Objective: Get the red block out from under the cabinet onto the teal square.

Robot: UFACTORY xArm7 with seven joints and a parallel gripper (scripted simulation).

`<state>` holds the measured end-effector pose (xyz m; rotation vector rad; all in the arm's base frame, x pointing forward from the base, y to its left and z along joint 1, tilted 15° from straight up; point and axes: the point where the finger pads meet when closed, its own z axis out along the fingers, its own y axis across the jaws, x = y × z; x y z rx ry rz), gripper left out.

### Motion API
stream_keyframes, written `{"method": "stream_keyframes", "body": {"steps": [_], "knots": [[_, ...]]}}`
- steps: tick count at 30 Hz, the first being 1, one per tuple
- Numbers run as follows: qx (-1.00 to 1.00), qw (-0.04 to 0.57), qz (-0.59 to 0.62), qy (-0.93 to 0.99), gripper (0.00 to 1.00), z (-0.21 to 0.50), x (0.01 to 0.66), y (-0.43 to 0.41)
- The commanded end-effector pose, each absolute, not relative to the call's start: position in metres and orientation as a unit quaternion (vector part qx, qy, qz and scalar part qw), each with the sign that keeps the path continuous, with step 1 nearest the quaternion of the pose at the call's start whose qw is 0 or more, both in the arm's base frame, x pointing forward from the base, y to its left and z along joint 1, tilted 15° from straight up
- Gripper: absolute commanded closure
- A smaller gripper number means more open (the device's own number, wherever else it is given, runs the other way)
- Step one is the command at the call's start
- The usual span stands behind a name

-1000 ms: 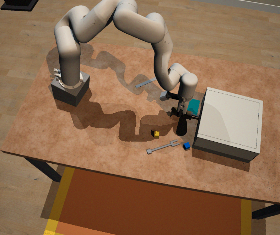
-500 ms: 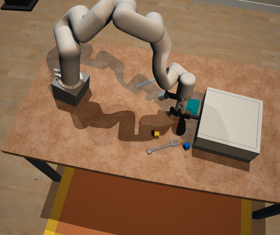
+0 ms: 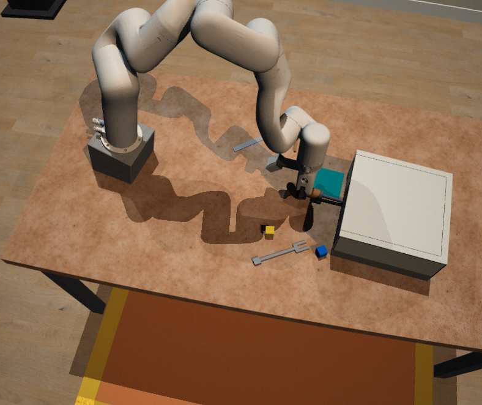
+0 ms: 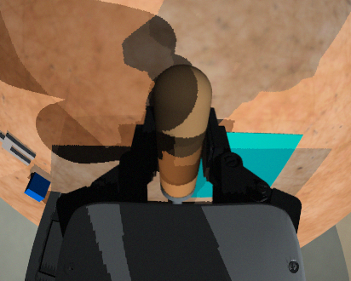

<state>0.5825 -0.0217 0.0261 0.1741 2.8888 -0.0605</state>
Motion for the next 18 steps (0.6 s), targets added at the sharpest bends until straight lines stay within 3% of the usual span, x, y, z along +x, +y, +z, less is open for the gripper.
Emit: {"method": "stream_keyframes", "body": {"steps": [1,18], "knots": [[0.060,0.125,-0.020,0.990,1.00,0.026,0.577,-0.021],[0.059,0.125,-0.020,0.990,1.00,0.016,0.539,-0.017]]}}
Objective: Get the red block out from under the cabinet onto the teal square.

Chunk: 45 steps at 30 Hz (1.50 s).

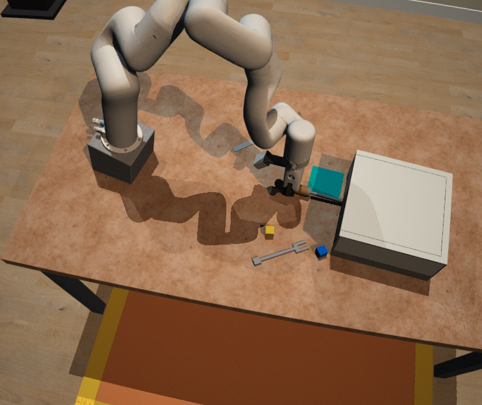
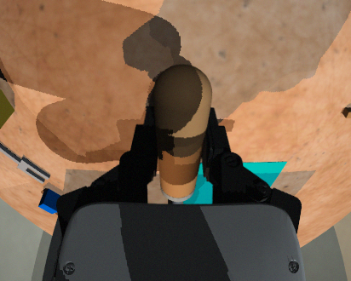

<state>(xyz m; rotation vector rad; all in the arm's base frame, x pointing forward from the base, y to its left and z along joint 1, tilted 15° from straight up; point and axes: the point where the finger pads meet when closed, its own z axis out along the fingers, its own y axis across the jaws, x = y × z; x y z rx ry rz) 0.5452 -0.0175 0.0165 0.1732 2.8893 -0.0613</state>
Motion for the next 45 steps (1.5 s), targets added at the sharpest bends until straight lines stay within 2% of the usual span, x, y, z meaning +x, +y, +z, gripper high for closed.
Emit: {"method": "stream_keyframes", "body": {"steps": [1,45], "knots": [[0.059,0.125,-0.020,0.990,1.00,0.016,0.539,-0.017],[0.058,0.125,-0.021,0.990,1.00,-0.016,0.415,-0.002]]}}
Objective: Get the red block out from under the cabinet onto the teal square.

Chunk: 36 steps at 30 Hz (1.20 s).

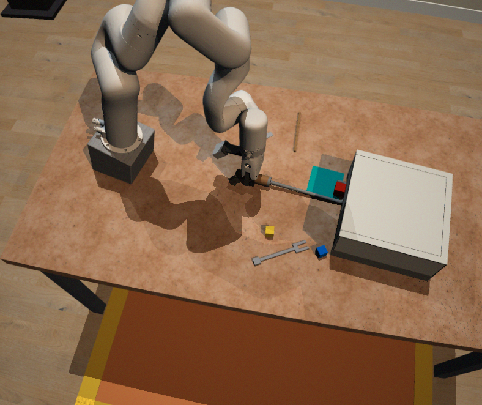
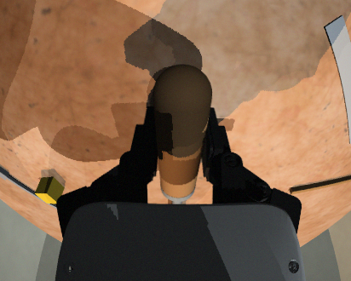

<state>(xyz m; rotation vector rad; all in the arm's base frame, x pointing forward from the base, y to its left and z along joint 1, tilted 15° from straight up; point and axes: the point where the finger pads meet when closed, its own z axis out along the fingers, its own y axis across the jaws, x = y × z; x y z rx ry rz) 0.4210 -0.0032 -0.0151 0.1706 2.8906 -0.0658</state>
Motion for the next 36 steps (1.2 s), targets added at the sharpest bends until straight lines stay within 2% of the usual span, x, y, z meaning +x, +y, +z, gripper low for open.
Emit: {"method": "stream_keyframes", "body": {"steps": [1,36], "knots": [[0.058,0.125,-0.021,0.990,1.00,-0.016,0.414,-0.002],[0.058,0.125,-0.021,0.990,1.00,-0.021,0.396,0.000]]}}
